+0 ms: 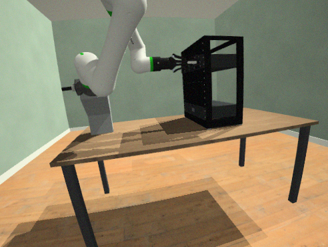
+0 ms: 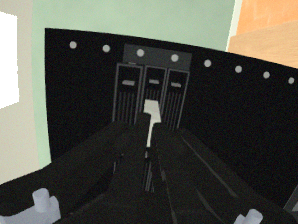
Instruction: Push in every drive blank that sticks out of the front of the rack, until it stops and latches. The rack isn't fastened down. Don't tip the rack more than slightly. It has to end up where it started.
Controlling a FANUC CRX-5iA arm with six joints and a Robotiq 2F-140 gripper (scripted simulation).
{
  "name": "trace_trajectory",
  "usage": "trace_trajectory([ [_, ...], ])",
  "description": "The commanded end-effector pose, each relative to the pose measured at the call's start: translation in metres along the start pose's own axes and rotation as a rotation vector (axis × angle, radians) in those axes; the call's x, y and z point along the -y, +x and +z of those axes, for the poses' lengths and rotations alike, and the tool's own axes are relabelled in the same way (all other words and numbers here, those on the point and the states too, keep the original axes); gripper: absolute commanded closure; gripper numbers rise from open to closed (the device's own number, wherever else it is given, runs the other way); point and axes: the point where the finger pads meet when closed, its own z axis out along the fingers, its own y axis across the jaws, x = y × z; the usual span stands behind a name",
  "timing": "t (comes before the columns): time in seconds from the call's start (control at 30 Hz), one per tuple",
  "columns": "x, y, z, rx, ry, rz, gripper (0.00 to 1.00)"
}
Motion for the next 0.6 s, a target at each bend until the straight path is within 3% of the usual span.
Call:
trace_trajectory([
  [0.0,0.001,-0.0001,0.0006,0.0,0.001,0.0,0.9],
  [0.57,0.001,-0.0001,0.0036,0.0,0.001,0.0,0.9],
])
